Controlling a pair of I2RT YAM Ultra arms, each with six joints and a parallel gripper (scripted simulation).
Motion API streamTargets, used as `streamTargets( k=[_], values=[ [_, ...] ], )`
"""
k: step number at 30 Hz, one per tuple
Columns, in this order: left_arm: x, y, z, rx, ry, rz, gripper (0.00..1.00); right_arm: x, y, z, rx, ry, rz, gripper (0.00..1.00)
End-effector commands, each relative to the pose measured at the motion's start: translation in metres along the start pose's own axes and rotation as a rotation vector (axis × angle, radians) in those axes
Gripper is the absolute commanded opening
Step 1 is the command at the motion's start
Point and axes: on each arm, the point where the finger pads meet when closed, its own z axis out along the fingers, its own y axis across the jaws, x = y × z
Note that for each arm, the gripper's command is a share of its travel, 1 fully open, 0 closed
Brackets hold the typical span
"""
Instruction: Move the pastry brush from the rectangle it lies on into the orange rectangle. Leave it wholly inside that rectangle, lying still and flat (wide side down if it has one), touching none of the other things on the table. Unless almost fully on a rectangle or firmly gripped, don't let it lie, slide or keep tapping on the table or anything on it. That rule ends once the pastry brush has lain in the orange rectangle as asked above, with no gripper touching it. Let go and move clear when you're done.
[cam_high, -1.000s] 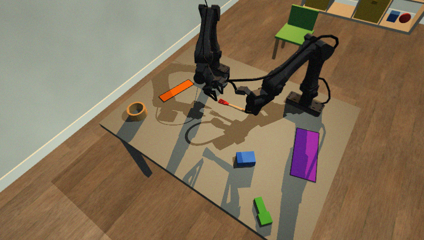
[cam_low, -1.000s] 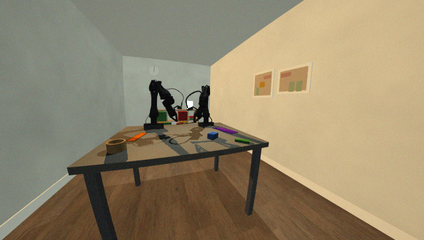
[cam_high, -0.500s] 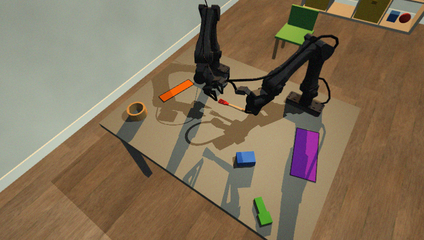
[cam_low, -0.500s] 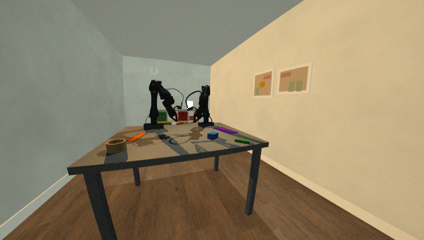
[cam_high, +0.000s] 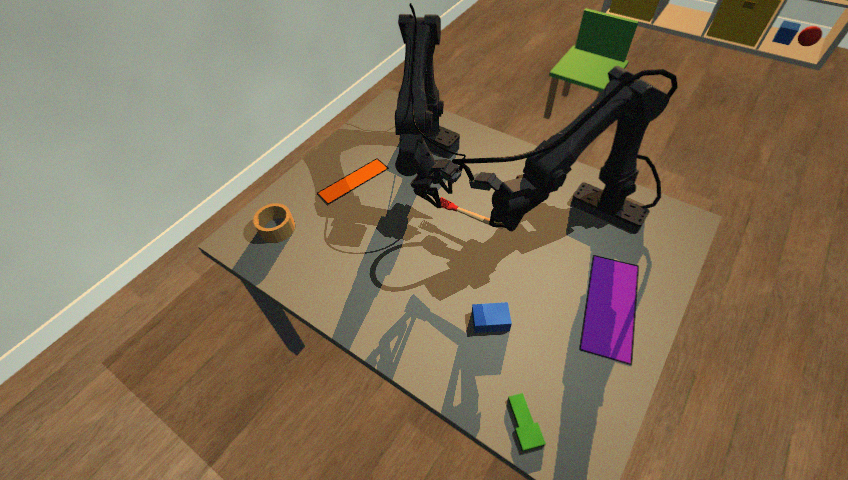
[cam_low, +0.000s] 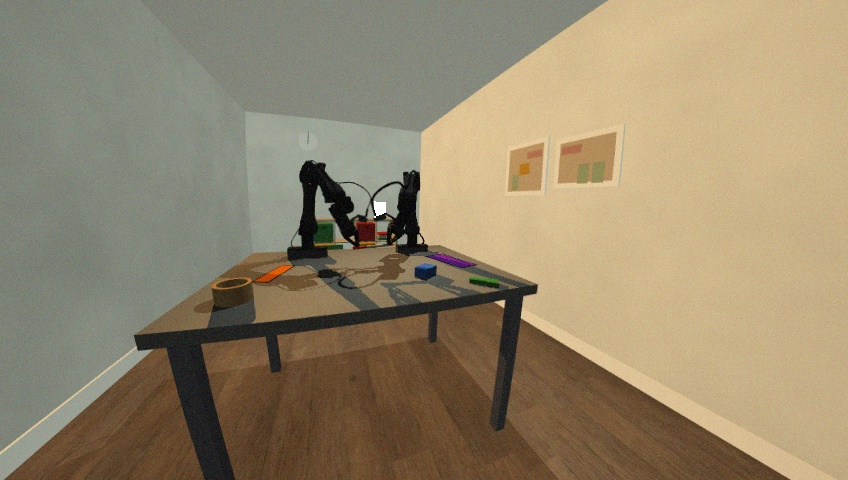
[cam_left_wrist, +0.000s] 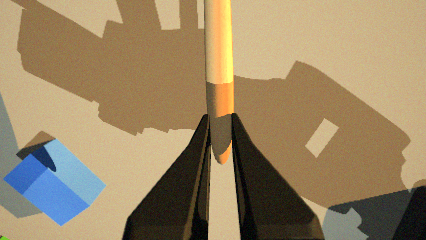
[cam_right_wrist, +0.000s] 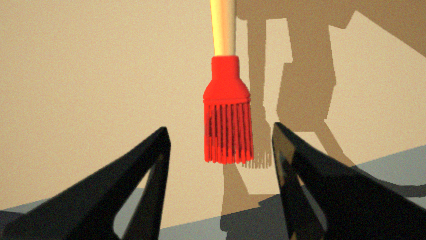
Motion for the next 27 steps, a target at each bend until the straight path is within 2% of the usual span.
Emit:
streamTargets(
  k=[1, 8, 26, 27],
  values=[
    [-0.011, 0.003, -0.005, -0.005, -0.035, 0.015, 0.07, -0.01, -0.005, 0.002, 0.024, -0.031, -0.009, 0.61],
    [-0.011, 0.003, -0.005, -0.005, -0.035, 0.015, 0.07, -0.013, -0.006, 0.014, 0.024, -0.031, -0.009, 0.61],
    [-0.011, 0.003, -0.005, -0.005, -0.035, 0.015, 0.07, -0.014, -0.007, 0.011, 0.028, -0.032, -0.011, 0.61],
    [-0.011, 0.003, -0.005, -0.005, -0.035, 0.015, 0.07, -0.014, -0.007, 0.011, 0.028, -0.032, -0.011, 0.5]
  ],
)
